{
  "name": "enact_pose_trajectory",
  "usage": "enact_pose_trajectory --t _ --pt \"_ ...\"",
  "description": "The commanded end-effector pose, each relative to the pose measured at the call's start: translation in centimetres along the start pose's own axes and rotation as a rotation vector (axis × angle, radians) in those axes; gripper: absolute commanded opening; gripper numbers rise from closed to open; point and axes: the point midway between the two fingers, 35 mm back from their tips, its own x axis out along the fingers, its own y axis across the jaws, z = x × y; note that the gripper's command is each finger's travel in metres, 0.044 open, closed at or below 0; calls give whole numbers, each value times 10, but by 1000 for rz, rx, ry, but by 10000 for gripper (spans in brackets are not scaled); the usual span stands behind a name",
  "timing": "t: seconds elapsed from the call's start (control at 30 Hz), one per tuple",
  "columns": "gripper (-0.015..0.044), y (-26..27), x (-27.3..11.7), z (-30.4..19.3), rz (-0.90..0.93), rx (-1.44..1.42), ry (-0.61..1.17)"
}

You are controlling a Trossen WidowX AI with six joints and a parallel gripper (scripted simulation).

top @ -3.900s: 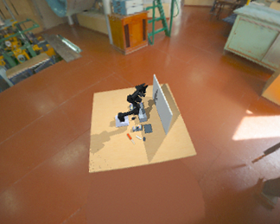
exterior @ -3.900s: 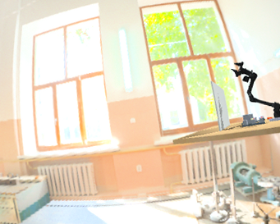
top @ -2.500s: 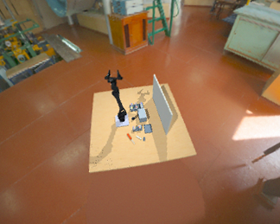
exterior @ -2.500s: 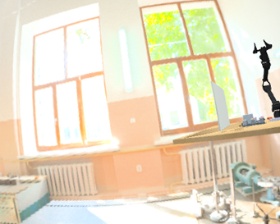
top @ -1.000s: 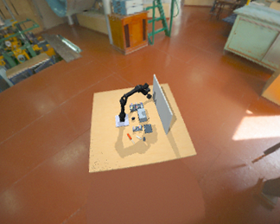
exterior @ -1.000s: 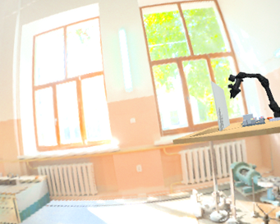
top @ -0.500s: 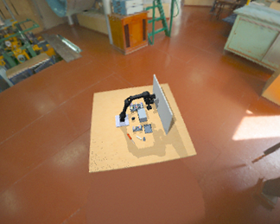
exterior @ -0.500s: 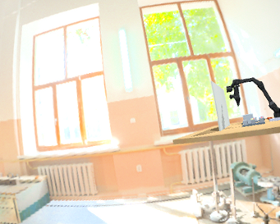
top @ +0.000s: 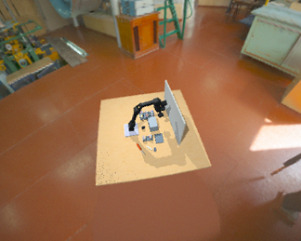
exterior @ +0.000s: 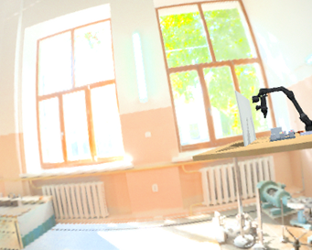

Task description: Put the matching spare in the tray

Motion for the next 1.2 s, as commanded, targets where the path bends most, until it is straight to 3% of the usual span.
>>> enact_pose_trajectory --t 0.0,0.33,0.6,0.8,1.17 --pt "440 55 19 -3 27 -406 29" --pt "440 165 54 -39 81 -1361 52" --pt "440 166 54 -40 81 -1372 52" --pt "300 162 81 -43 81 -1372 52" --pt "300 160 97 -45 80 -1372 53"
